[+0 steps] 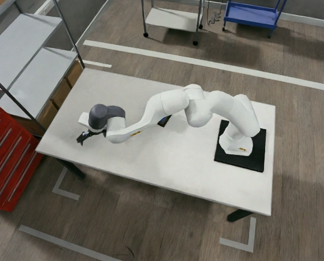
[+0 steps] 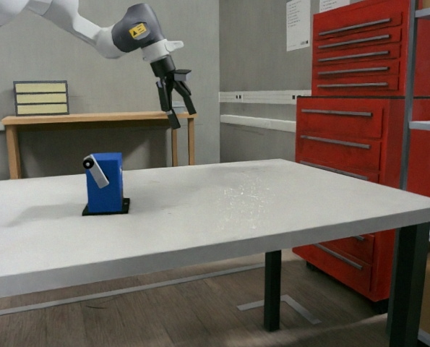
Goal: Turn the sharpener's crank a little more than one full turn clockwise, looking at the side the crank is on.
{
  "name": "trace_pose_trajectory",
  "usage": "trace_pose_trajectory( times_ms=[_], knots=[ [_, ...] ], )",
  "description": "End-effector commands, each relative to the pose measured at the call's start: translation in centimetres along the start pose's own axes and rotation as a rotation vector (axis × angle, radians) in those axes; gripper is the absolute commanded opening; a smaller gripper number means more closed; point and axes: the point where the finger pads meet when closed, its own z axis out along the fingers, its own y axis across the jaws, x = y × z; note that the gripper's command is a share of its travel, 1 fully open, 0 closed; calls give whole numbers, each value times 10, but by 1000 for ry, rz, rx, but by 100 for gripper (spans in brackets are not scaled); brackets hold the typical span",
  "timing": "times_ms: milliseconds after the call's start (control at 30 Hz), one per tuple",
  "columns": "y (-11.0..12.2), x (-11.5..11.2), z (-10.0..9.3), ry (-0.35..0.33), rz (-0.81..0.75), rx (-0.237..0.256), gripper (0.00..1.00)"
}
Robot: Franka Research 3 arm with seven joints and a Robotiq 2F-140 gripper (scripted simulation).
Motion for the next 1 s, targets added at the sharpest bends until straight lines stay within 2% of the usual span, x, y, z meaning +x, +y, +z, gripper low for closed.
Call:
trace_pose_trajectory(
  times_ms=[0,633,700,767,967],
  knots=[
    [0,0,0,0,0,0,100],
    [3,3,-1,2,5,-3,100],
    [12,13,-5,6,22,-15,100],
    [32,32,-13,15,55,-38,100],
    [74,68,-29,30,127,-83,100]
  ],
)
